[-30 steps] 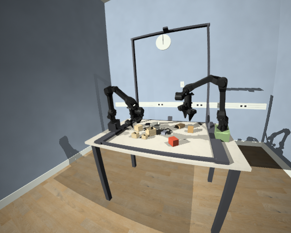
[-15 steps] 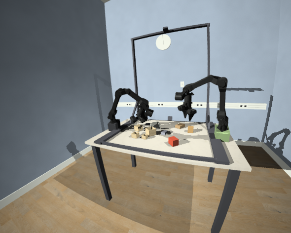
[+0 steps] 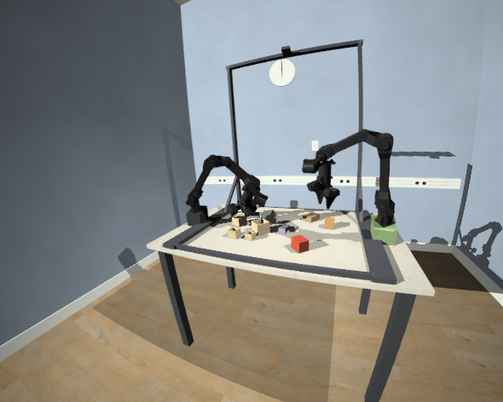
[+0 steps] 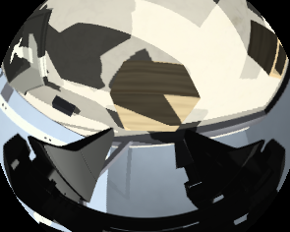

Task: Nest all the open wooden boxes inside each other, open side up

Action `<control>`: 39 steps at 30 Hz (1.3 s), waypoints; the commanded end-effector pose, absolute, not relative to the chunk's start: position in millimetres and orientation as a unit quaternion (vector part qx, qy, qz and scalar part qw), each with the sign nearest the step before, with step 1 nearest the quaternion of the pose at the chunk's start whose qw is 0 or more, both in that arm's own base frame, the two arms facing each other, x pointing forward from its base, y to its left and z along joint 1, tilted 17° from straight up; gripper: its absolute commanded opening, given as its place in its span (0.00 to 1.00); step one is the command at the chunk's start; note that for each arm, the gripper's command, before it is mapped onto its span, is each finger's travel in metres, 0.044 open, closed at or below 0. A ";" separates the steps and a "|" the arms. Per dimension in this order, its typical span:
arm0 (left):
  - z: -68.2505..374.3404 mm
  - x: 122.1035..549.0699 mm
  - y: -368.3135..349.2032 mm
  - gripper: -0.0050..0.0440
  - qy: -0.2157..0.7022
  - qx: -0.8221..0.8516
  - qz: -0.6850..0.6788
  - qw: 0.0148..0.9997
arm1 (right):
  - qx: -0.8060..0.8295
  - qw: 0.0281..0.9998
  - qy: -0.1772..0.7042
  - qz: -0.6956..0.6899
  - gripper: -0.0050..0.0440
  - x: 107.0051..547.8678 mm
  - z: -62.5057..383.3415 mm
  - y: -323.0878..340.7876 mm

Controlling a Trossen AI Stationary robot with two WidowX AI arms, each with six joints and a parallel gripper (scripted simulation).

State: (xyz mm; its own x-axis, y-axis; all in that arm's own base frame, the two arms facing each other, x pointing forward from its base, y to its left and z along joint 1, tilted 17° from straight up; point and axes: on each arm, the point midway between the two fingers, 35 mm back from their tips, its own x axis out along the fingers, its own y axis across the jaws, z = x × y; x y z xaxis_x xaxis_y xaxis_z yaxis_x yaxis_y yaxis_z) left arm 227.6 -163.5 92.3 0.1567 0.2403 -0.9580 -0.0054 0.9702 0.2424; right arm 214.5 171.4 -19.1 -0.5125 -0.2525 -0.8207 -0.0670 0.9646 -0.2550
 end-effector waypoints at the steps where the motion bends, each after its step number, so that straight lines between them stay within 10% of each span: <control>1: 96.8 229.8 -165.6 0.92 0.640 0.089 0.077 0.759 | -0.096 0.484 0.864 -0.096 0.92 219.3 -49.0 161.7; 17: 96.8 229.8 -165.6 0.92 0.640 0.089 0.077 0.759 | -0.093 0.489 0.862 -0.093 0.92 224.4 -64.2 159.5; 39: 96.8 229.8 -165.6 0.92 0.640 0.089 0.077 0.759 | -0.091 0.492 0.861 -0.092 0.63 224.8 -62.2 160.7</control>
State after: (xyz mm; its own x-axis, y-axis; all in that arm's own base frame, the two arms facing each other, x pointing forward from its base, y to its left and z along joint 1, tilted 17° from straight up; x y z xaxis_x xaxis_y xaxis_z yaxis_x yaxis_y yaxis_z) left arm 227.6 -163.5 92.3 0.1567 0.2403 -0.9580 -0.0054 0.9702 0.2424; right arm 220.6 158.3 -65.7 -0.5170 -0.2552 -0.8171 -0.0662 0.9636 -0.2590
